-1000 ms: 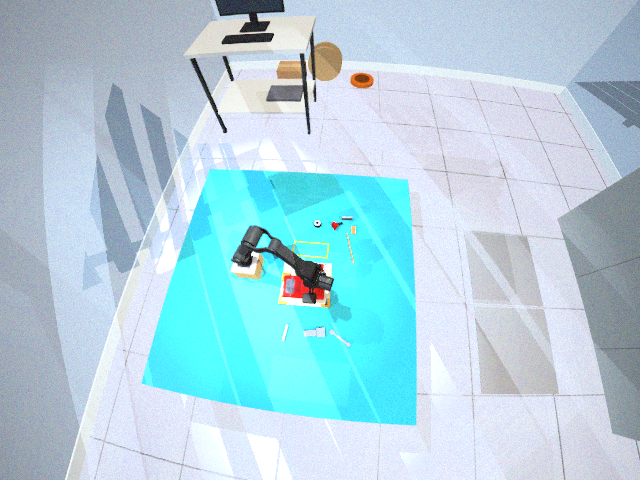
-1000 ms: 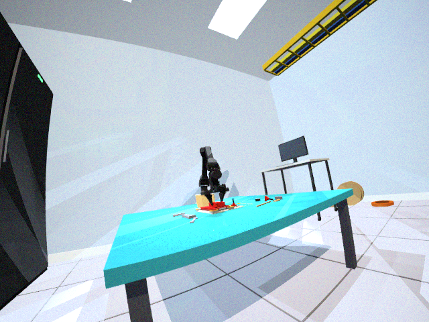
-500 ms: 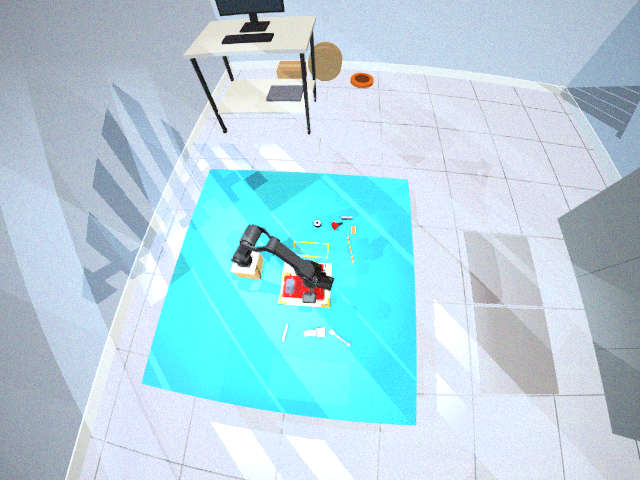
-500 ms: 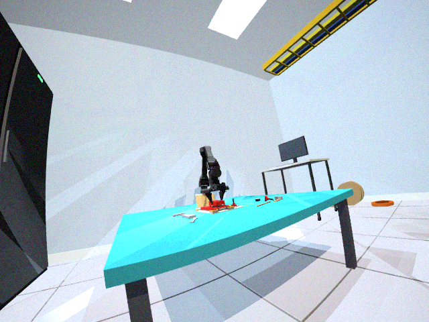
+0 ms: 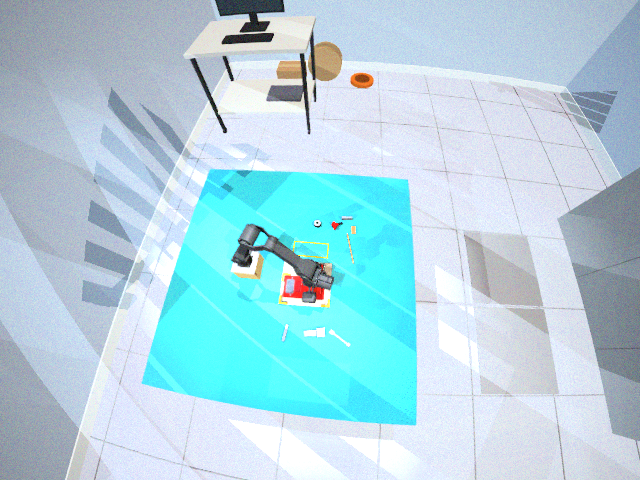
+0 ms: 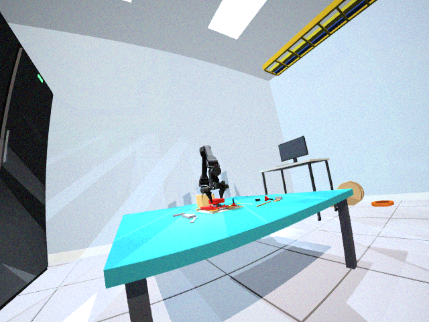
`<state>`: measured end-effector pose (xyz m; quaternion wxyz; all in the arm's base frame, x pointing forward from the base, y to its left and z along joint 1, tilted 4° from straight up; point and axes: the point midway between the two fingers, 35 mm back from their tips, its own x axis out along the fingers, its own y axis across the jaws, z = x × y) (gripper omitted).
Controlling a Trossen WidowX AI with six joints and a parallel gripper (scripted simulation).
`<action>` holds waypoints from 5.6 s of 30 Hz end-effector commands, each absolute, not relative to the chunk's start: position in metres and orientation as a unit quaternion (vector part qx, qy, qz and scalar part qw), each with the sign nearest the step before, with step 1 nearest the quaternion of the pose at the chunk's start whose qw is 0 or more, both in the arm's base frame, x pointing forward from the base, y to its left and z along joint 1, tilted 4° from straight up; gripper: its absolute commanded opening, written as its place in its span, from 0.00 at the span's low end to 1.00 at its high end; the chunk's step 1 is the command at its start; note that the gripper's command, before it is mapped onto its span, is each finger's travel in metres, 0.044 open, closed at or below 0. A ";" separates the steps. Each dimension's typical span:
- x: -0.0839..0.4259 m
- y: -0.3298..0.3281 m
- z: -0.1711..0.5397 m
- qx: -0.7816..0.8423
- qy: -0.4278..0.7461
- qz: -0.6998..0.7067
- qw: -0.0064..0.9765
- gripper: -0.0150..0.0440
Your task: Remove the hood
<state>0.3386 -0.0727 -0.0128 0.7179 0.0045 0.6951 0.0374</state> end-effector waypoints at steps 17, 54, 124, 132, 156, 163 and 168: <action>0.339 -0.072 0.032 0.004 0.694 0.037 0.719 0.25; 0.325 0.083 0.046 0.007 0.694 0.041 0.718 0.25; 0.305 0.139 0.013 0.010 0.695 0.044 0.717 0.25; 0.305 0.139 0.007 0.010 0.695 0.044 0.717 0.25; 0.305 0.140 -0.011 0.010 0.695 0.044 0.717 0.25; 0.305 0.140 -0.016 0.010 0.695 0.044 0.717 0.25; 0.304 0.140 -0.019 0.010 0.695 0.044 0.717 0.25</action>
